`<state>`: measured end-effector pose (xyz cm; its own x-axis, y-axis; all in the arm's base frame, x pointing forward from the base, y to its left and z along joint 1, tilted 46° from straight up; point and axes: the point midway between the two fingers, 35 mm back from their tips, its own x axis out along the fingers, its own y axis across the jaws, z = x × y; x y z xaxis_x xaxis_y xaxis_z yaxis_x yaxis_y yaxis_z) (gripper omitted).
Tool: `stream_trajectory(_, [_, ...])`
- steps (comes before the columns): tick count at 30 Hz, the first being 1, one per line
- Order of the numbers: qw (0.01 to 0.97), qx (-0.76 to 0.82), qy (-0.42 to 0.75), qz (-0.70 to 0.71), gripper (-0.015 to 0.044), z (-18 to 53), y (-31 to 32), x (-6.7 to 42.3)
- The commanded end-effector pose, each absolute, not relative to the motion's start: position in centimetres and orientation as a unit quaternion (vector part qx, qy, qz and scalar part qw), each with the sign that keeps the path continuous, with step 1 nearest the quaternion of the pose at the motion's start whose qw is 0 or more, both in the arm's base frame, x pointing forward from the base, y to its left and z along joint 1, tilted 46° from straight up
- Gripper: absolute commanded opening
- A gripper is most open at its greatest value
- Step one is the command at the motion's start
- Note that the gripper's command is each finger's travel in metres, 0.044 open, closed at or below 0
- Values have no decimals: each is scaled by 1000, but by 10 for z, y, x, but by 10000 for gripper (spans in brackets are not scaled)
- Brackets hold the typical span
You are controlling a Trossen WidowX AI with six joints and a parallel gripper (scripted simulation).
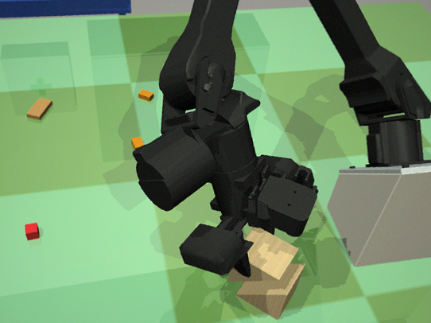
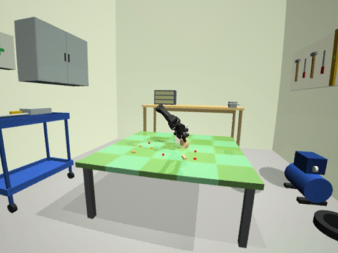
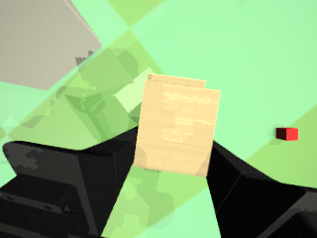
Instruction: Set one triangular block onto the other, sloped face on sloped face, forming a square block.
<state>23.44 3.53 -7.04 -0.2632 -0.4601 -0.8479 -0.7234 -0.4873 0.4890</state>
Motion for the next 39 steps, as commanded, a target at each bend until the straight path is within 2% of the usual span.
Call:
stream_trajectory(1, [102,-597,495,622,0,-71,34,232])
stream_trajectory(39, [101,-598,495,622,0,-74,32,230])
